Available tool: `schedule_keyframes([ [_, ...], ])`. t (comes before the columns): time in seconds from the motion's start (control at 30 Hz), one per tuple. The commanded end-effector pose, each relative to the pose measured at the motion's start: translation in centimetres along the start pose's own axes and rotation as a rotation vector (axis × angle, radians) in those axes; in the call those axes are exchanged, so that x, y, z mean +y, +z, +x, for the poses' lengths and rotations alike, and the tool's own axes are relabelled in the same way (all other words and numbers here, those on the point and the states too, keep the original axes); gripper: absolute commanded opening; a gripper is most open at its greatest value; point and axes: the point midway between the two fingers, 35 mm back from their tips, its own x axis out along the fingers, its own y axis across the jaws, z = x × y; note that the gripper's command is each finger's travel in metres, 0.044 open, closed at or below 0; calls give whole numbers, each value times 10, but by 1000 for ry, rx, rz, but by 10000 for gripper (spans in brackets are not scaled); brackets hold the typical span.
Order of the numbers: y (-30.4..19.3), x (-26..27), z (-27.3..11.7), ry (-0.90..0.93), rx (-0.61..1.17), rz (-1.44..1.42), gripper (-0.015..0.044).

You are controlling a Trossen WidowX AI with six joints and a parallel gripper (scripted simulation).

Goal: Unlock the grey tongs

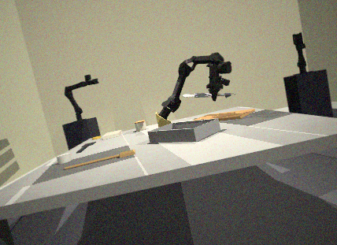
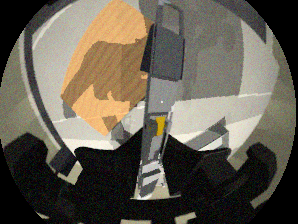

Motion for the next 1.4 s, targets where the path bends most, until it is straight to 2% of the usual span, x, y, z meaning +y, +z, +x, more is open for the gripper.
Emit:
schedule_keyframes([
  [0.0, 5, 9, -1, -18, 10, 34, -150],
  [0.63, 23, 54, -3, -53, 11, 219, -150],
  [1.37, 37, 101, -19, -53, -90, 479, -150],
])
